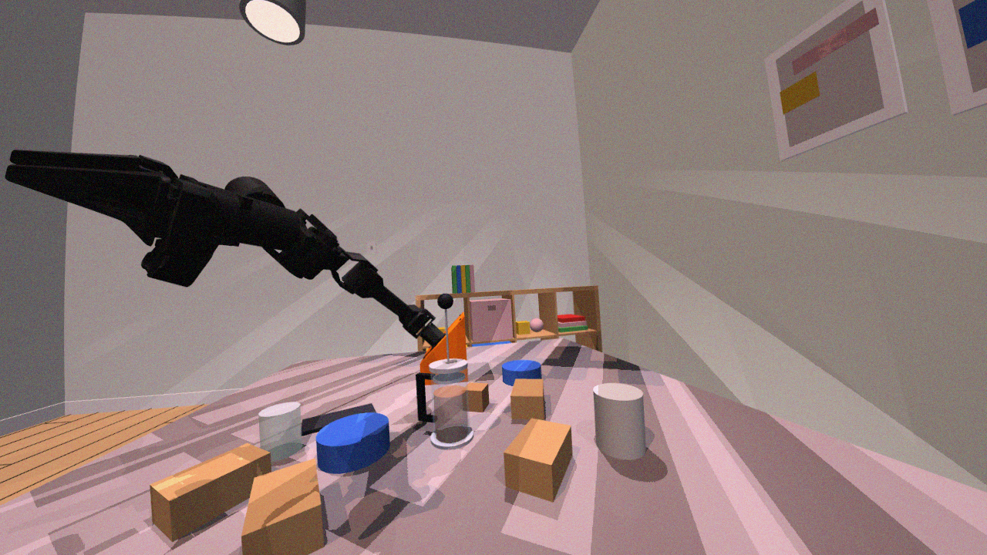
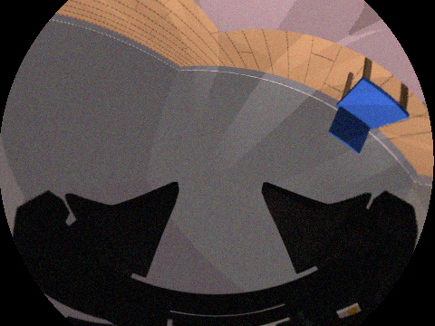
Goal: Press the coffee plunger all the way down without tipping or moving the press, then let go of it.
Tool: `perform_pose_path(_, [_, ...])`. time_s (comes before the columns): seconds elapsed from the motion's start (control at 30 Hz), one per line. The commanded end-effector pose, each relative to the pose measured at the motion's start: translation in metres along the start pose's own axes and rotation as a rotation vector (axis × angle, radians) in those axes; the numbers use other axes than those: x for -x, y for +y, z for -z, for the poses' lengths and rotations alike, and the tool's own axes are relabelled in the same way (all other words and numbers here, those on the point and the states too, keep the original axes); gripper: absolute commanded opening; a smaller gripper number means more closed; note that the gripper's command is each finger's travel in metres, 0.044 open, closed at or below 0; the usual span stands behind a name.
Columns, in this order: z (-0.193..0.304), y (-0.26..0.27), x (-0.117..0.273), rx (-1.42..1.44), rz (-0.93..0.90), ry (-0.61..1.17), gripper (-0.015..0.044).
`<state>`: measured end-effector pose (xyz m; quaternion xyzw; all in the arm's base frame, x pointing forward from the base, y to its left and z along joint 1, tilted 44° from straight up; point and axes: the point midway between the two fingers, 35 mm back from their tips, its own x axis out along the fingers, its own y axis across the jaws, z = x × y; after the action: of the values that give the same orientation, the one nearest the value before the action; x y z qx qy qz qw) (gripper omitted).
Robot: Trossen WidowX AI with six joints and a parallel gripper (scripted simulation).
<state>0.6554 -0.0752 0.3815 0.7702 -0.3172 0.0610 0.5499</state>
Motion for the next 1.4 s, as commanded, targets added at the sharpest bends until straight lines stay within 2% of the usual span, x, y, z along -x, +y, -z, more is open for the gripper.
perform_pose_path(0.0, [0.002,-0.002,0.002,0.012,0.009,-0.001,0.0426])
perform_pose_path(0.1, [0.018,-0.015,0.016,0.12,0.085,-0.006,0.044])
perform_pose_path(0.2, [0.045,-0.038,0.049,0.332,0.221,0.007,0.044])
perform_pose_path(0.37, [0.081,-0.068,0.121,0.725,0.439,0.097,0.044])
perform_pose_path(0.6, [0.101,-0.085,0.24,1.327,0.66,0.349,0.044])
perform_pose_path(0.83, [0.084,-0.079,0.347,1.913,0.736,0.678,0.044])
perform_pose_path(1.07, [0.04,-0.058,0.439,2.528,0.648,1.071,0.044])
perform_pose_path(1.37, [-0.005,-0.075,0.45,2.599,0.627,1.117,0.044])
